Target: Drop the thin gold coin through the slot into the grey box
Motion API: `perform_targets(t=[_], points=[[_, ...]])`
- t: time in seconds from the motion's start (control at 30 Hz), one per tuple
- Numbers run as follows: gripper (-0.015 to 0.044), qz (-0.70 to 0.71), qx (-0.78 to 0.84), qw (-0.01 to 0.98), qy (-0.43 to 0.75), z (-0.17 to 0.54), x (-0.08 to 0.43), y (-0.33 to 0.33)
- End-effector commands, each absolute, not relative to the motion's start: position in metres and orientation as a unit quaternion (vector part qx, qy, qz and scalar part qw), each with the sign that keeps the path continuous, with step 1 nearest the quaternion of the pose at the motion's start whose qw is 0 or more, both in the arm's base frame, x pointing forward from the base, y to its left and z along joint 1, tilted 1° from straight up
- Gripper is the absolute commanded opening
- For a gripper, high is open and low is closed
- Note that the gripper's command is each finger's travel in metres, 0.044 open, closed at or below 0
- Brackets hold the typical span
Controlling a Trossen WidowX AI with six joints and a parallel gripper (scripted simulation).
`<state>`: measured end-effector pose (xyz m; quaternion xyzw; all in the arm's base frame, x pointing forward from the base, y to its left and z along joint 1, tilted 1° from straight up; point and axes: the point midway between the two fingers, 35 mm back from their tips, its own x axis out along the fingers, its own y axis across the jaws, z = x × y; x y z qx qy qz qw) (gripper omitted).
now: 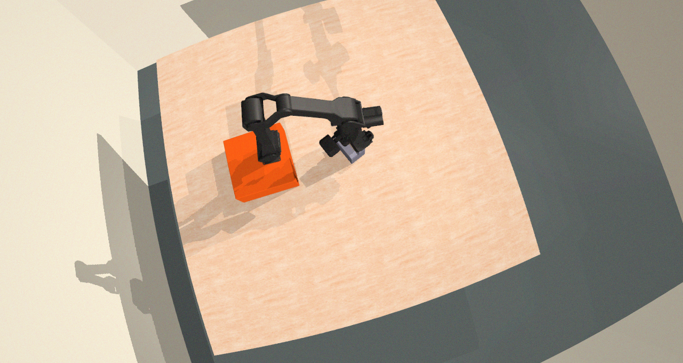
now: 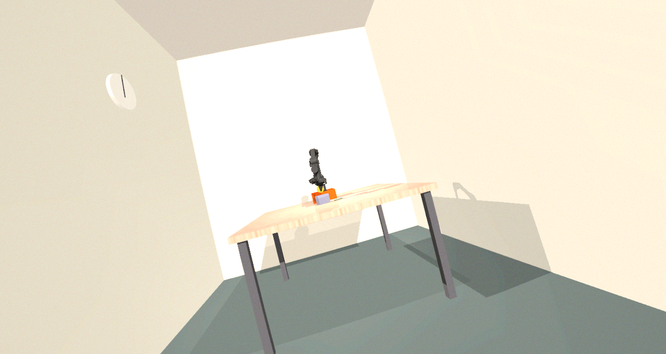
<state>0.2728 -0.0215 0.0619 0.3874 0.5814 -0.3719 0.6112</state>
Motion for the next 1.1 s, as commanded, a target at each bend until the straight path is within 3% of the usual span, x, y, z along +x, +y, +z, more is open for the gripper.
perform_targets(t=[0.0, 0.9, 1.07], points=[[0.0000, -0.372, 0.388, 0.612, 0.581, 0.059, 0.274, -0.022], [0.0000, -0.370, 0.386, 0.613, 0.582, 0.045, 0.274, -0.022], [0.0131, -0.371, 0.386, 0.612, 0.582, 0.047, 0.274, -0.022]])
